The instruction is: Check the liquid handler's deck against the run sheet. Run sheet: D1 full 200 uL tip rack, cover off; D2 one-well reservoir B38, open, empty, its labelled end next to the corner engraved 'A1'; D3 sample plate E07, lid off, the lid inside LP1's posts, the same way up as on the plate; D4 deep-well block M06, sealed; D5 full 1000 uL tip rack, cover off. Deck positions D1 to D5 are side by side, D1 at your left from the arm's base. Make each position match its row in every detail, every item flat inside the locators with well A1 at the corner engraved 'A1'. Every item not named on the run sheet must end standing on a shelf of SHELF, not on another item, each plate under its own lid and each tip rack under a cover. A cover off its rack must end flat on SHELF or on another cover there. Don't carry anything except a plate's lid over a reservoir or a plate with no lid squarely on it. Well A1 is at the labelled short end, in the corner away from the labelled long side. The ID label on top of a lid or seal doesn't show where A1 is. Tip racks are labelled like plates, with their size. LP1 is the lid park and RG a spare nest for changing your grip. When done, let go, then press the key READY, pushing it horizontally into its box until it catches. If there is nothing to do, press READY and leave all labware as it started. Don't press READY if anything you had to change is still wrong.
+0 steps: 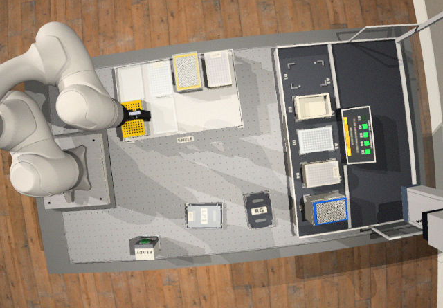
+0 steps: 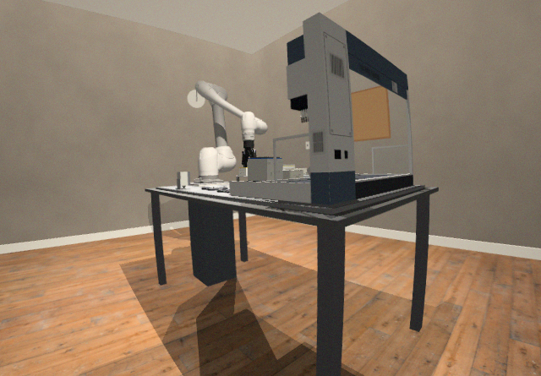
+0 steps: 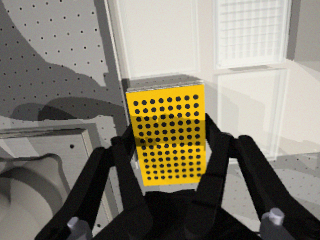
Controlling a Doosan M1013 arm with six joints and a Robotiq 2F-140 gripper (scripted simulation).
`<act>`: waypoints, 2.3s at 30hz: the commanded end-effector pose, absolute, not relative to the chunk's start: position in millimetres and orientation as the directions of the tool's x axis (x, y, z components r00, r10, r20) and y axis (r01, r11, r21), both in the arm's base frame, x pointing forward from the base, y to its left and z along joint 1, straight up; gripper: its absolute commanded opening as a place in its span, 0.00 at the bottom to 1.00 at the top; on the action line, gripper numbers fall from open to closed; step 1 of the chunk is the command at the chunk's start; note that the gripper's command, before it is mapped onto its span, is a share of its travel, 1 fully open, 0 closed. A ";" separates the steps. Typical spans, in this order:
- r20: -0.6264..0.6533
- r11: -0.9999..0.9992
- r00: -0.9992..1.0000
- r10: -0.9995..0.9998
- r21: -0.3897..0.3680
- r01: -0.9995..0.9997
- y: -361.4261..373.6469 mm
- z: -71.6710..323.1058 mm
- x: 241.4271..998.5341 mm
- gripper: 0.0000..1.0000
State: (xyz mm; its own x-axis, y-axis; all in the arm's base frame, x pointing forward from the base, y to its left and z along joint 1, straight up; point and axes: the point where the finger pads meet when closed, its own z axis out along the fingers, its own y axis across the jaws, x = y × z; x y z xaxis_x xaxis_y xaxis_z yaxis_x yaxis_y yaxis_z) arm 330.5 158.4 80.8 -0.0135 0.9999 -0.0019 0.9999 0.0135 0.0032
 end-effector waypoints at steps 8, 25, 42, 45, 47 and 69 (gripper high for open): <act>-0.001 0.013 -0.013 1.000 0.004 1.000 158.7 81.1 330.8 0.66; -0.001 0.013 -0.013 1.000 0.004 1.000 158.7 81.1 330.8 0.66; -0.001 0.013 -0.013 1.000 0.004 1.000 158.7 106.1 330.7 0.66; -0.001 0.013 -0.013 1.000 0.004 1.000 158.7 109.4 330.7 0.66; -0.001 0.013 -0.013 1.000 0.004 1.000 158.7 112.7 330.7 0.66; -0.001 0.013 -0.013 1.000 0.004 1.000 158.8 146.1 330.6 0.66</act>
